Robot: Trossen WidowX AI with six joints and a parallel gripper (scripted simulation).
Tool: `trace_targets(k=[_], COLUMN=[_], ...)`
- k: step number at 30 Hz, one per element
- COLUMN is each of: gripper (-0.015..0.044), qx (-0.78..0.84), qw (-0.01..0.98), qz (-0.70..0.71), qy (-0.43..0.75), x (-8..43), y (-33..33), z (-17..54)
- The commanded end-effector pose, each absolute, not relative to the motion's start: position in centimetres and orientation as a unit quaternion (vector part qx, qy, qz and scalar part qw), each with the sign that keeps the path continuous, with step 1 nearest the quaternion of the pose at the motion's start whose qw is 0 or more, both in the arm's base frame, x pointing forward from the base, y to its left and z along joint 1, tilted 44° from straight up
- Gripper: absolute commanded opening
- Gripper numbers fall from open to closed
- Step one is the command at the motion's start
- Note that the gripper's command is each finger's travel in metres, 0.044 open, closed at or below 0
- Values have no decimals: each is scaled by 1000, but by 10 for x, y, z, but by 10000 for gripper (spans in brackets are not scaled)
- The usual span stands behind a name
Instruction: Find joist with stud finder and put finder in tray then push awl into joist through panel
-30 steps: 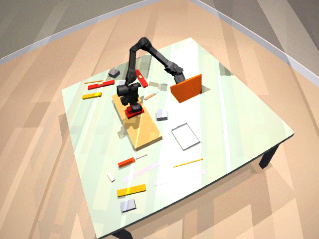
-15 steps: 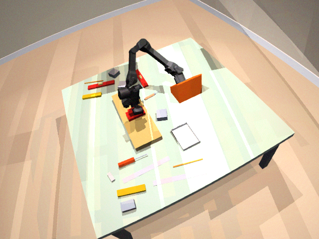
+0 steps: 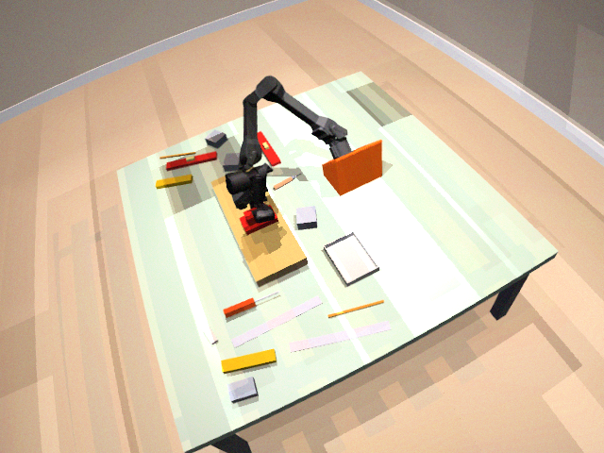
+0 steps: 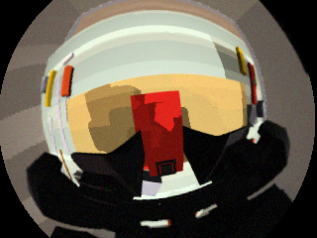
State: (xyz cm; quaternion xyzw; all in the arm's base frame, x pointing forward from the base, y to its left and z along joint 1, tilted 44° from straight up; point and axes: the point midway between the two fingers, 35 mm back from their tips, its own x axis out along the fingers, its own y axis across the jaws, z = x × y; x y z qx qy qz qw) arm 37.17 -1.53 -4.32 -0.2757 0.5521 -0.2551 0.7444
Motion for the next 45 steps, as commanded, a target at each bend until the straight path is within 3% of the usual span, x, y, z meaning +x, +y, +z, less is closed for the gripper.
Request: trace_targets(k=[1,45], gripper=[0,0], qx=[-274,-272], qw=[745,746], qz=[-252,-251], qy=[554,554], x=[372,377], y=[-9,41], z=[-49,-95])
